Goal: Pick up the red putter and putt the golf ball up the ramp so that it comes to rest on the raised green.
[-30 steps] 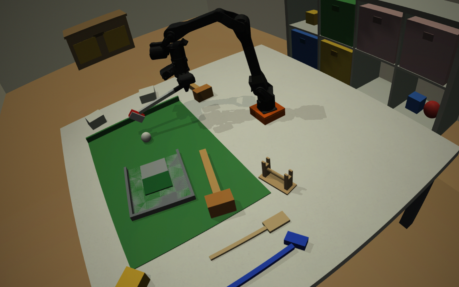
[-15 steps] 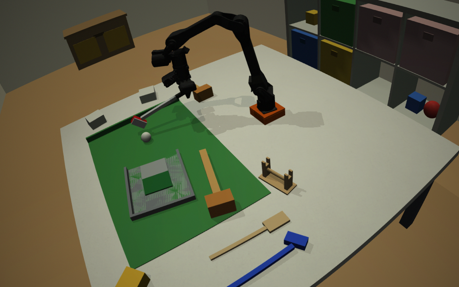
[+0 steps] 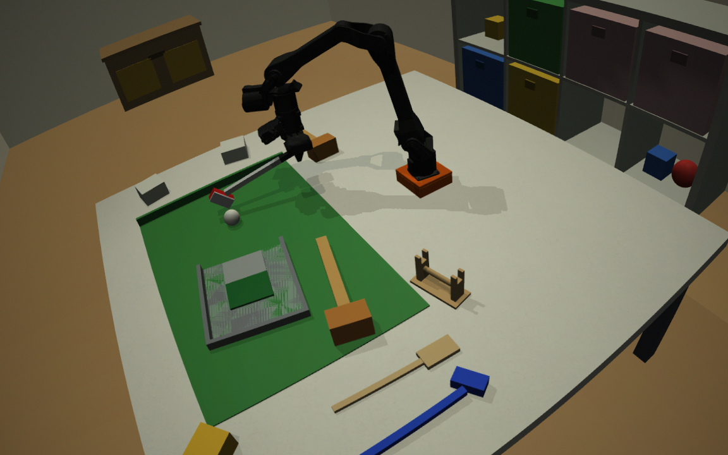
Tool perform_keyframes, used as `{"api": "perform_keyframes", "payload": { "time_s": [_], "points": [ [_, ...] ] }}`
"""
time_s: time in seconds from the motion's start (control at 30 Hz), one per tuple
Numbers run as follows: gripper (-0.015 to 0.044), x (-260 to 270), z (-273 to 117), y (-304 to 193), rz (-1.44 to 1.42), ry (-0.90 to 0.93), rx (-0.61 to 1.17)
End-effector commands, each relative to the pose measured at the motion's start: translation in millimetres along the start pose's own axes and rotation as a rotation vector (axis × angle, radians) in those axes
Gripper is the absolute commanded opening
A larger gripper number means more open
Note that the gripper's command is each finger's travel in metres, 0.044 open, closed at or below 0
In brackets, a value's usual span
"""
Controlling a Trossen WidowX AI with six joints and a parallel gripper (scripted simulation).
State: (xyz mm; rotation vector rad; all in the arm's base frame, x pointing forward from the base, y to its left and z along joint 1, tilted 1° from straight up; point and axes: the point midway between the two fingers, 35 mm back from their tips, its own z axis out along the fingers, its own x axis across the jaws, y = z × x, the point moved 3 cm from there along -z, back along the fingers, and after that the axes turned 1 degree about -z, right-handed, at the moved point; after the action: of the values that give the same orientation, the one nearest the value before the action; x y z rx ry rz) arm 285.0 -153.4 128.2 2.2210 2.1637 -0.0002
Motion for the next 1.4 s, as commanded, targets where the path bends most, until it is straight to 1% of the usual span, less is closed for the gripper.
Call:
{"api": "perform_keyframes", "payload": {
  "time_s": [0.0,0.23,0.67,0.97,1.13,1.27,1.37],
  "points": [
    [0.0,0.3,10.4,-0.9,0.006,0.002,0.008],
    [0.0,0.5,19.1,-1.3,0.006,0.002,0.008],
    [0.0,0.5,15.4,-0.8,0.0,0.002,0.003],
    [0.0,-28.6,19.0,-1.7,0.006,0.0,0.008],
    [0.0,-29.6,19.2,-1.8,0.006,0.0,0.008],
    [0.0,-24.5,18.4,-3.5,0.016,-0.001,0.008],
    [0.0,4.6,18.0,2.5,0.014,0.002,0.007]
  ]
}}
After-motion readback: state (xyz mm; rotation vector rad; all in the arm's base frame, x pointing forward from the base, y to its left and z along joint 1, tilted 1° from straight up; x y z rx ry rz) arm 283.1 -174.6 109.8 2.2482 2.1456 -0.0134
